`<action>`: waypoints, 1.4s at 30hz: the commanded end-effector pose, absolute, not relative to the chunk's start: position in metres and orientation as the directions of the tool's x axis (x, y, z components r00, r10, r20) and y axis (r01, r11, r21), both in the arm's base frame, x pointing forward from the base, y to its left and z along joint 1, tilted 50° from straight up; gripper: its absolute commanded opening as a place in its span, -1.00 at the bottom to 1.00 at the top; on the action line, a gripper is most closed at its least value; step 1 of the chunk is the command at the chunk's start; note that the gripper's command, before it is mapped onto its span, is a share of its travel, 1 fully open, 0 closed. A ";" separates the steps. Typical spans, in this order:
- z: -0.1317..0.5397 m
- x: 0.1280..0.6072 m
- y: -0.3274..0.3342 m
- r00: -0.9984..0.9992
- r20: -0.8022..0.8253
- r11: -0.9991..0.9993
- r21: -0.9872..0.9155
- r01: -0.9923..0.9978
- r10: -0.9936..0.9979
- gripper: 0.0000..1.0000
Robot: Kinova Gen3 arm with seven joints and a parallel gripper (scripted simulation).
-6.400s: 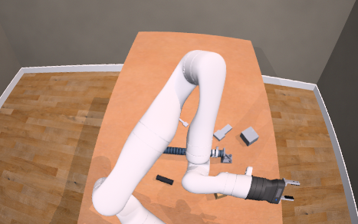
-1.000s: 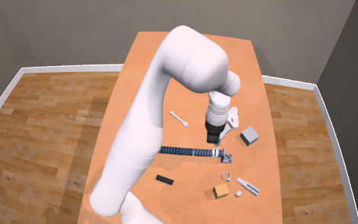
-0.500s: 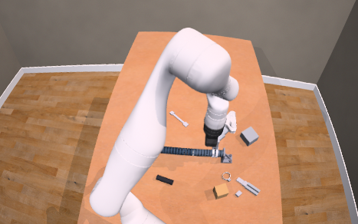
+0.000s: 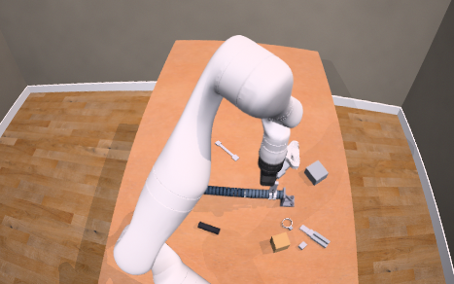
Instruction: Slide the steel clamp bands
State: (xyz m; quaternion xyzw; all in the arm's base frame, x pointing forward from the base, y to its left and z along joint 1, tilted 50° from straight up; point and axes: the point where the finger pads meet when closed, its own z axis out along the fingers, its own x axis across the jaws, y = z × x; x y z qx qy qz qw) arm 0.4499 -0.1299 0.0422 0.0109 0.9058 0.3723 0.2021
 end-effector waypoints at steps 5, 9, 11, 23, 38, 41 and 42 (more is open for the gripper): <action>0.043 0.450 -0.131 -0.918 -0.359 0.723 0.678 -0.130 0.171 0.71; 0.043 0.450 -0.131 -0.918 -0.359 0.723 0.678 -0.130 0.171 0.71; 0.043 0.450 -0.131 -0.918 -0.359 0.723 0.678 -0.130 0.171 0.71; 0.043 0.450 -0.131 -0.918 -0.359 0.723 0.678 -0.130 0.171 0.71; 0.034 0.455 -0.117 -0.918 -0.359 0.723 0.678 -0.130 0.171 0.71; 0.034 0.455 -0.117 -0.918 -0.359 0.723 0.678 -0.130 0.171 0.71; 0.034 0.455 -0.117 -0.918 -0.359 0.723 0.678 -0.130 0.171 0.71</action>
